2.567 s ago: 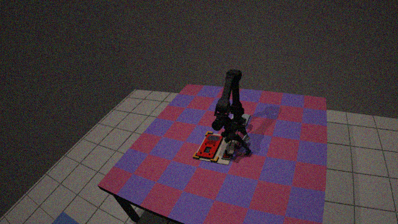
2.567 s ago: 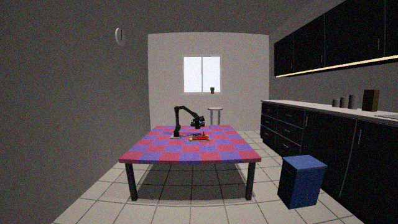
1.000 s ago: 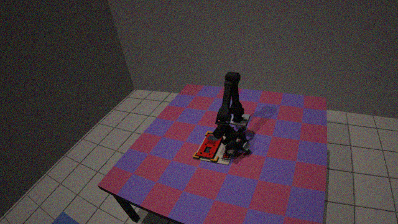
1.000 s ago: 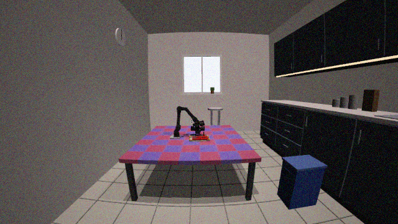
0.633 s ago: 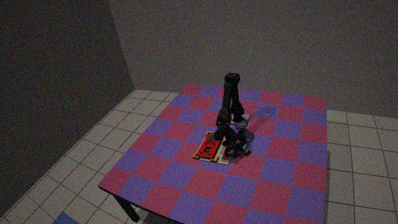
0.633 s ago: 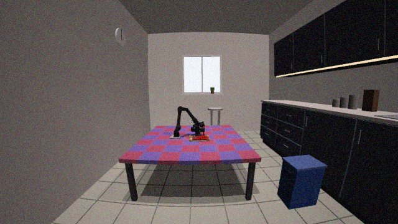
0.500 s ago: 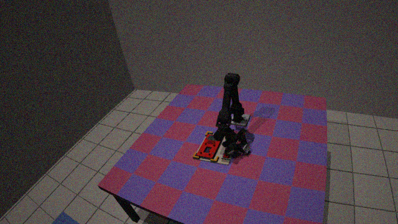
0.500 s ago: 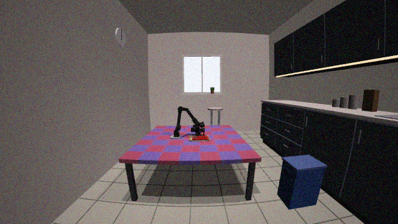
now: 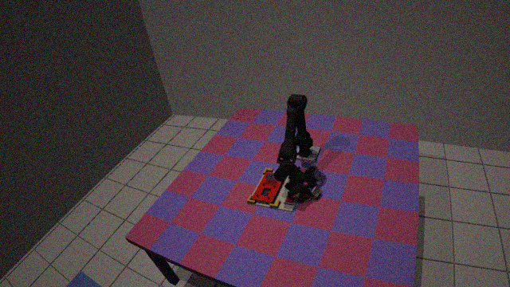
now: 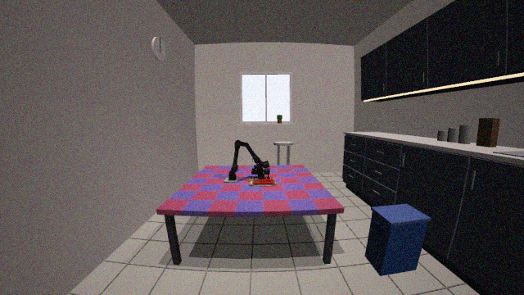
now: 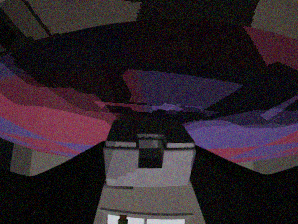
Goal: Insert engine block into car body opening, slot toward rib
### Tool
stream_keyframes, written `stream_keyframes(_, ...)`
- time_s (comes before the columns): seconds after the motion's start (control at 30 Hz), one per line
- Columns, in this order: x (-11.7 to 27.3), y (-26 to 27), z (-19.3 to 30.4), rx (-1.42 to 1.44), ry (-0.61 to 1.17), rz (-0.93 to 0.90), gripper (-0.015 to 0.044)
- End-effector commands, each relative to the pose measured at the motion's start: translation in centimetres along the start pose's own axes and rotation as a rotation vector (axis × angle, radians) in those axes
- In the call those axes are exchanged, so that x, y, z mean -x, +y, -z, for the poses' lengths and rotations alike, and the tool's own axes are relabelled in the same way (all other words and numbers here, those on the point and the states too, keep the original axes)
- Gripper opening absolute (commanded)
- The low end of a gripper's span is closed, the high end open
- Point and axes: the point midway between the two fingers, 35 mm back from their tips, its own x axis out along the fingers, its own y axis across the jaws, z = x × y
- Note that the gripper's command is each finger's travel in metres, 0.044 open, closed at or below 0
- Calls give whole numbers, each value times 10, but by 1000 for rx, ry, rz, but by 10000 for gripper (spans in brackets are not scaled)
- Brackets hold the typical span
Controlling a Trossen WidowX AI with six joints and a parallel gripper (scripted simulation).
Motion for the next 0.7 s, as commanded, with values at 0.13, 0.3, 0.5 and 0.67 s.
stream_keyframes(0.13,-4,-5,-8,-35,-10,16,0)
stream_keyframes(0.3,-1,0,0,2,1,1,79)
stream_keyframes(0.5,-1,0,0,2,1,1,236)
stream_keyframes(0.67,-1,0,0,2,1,1,368)
